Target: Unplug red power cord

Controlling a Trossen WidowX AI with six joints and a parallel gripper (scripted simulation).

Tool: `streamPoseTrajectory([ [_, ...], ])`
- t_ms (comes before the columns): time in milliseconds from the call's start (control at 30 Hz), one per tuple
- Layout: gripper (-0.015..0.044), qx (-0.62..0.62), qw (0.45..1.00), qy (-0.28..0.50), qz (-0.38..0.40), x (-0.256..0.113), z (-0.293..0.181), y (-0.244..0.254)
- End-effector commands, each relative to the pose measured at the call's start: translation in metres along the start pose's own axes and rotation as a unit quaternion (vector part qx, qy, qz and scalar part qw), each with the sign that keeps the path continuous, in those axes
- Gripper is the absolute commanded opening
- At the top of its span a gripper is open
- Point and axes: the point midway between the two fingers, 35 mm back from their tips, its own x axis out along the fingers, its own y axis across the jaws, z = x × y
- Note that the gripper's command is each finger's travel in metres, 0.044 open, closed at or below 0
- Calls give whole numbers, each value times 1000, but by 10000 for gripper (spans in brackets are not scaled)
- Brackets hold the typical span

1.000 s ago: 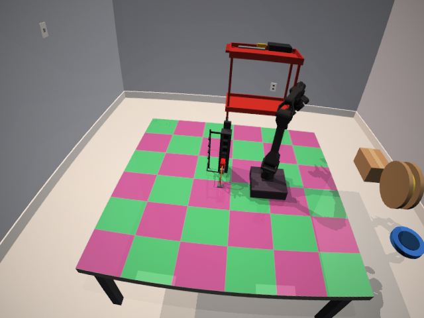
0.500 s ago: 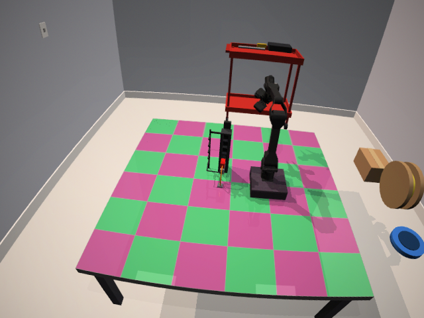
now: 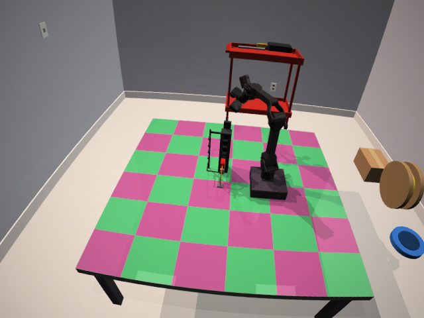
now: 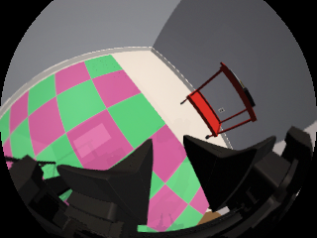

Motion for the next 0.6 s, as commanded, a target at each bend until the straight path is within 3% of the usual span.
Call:
streamPoseTrajectory([
  [0, 160, -7, 999, -30, 19, -11, 24, 32],
  [567, 160, -109, 980, -123, 110, -42, 85, 157],
])
